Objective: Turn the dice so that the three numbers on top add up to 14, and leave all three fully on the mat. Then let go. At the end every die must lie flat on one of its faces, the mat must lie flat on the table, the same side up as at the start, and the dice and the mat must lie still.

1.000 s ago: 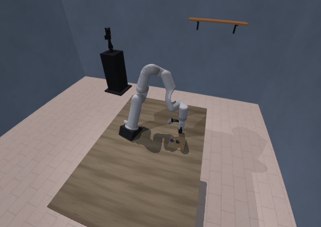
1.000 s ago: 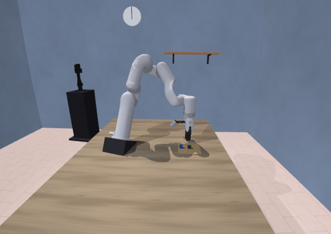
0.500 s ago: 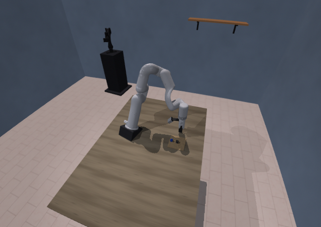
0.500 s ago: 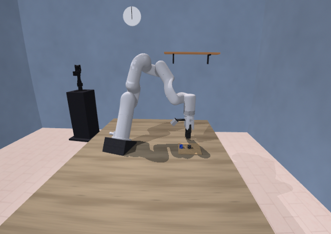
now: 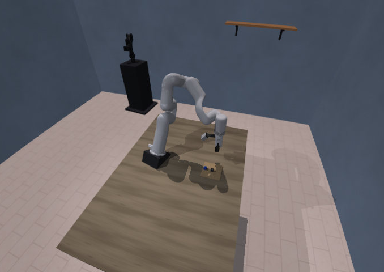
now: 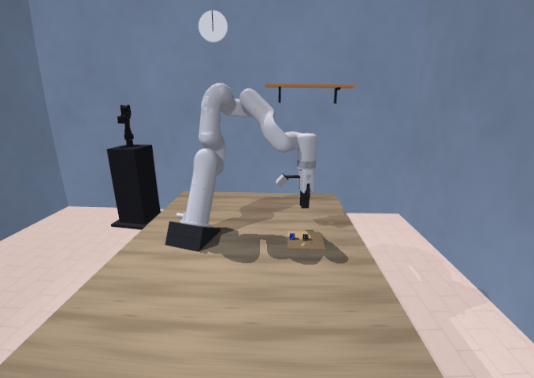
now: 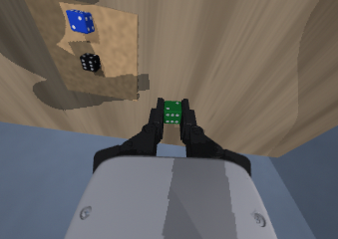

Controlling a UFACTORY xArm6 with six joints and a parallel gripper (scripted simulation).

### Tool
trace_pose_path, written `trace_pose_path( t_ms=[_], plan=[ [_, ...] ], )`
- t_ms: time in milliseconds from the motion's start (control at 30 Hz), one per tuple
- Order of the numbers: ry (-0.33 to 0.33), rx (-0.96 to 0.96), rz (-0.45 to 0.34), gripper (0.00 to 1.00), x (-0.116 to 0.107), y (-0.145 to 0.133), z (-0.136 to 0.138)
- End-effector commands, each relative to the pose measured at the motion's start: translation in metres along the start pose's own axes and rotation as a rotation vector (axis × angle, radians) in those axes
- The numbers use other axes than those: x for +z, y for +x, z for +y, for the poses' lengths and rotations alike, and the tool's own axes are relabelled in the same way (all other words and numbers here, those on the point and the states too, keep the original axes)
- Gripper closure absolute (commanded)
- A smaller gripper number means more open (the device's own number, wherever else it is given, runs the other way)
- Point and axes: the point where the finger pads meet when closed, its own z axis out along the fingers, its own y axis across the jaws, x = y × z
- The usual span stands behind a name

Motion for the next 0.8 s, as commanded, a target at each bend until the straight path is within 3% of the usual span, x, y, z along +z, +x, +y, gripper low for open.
trace_pose_path(
  t_ms=[0,267,300,367,433,467,633,700,767],
  plan=[
    [-0.003,-0.001,0.001,0.85,-0.013,0.0,0.001],
    [-0.003,0.001,0.001,0.85,-0.013,0.0,-0.001],
    [-0.002,0.014,0.002,0.85,-0.014,-0.004,-0.009],
    [0.001,0.079,0.003,0.85,-0.016,-0.017,-0.052],
    [0.001,0.079,0.003,0.85,-0.016,-0.017,-0.052],
    [0.001,0.12,0.003,0.85,-0.017,-0.023,-0.081],
    [0.001,0.12,0.003,0.85,-0.017,-0.023,-0.081],
    [-0.001,0.184,0.002,0.85,-0.017,-0.028,-0.129],
    [-0.001,0.184,0.002,0.85,-0.017,-0.028,-0.129]
  ],
)
